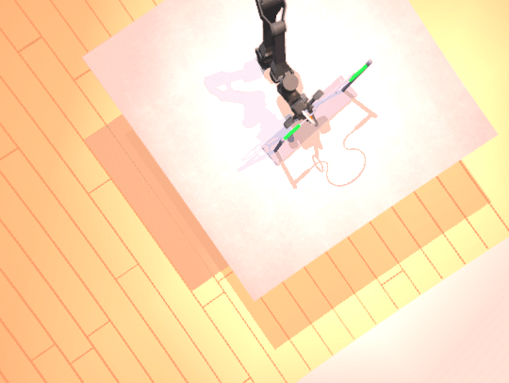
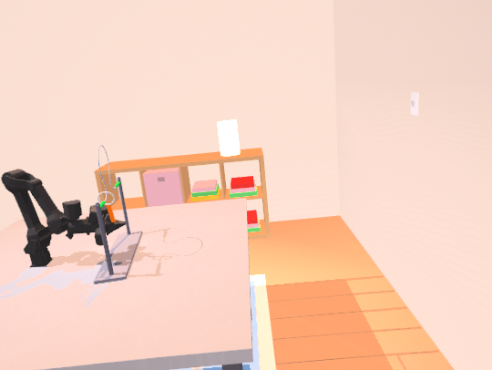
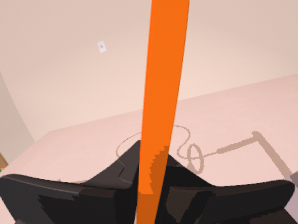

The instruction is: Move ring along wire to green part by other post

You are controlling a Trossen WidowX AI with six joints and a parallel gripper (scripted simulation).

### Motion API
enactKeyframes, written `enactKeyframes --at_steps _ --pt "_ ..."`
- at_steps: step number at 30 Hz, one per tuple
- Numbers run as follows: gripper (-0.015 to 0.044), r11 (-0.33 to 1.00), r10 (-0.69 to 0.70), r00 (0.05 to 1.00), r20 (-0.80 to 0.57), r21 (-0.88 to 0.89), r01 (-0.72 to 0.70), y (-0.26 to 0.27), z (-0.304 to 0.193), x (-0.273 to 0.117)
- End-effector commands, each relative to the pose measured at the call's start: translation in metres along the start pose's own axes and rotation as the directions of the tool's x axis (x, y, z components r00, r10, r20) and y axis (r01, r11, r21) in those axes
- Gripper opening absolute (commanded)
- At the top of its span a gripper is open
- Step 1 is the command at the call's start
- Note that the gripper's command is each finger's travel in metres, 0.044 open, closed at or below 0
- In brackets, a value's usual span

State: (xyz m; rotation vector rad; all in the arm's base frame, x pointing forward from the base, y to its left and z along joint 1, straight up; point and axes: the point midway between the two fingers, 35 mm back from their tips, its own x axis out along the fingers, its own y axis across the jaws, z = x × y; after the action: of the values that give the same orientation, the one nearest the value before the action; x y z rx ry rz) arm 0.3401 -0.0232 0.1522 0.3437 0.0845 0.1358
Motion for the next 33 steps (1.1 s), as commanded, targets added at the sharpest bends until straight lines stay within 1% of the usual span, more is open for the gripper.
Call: enactKeyframes --at_steps 1,17,24,33 --pt "-0.015 0.998 0.002 1.0 -0.007 0.058 -0.002 0.009 -0.001 -0.002" --pt "-0.015 0.959 0.067 0.986 -0.155 0.283 -0.02 0.048 0.006 -0.022" --pt "-0.015 0.911 0.134 0.963 -0.233 0.412 -0.026 0.069 0.015 -0.036" --pt "-0.015 0.811 0.265 0.912 -0.312 0.583 -0.036 0.095 0.034 -0.055"
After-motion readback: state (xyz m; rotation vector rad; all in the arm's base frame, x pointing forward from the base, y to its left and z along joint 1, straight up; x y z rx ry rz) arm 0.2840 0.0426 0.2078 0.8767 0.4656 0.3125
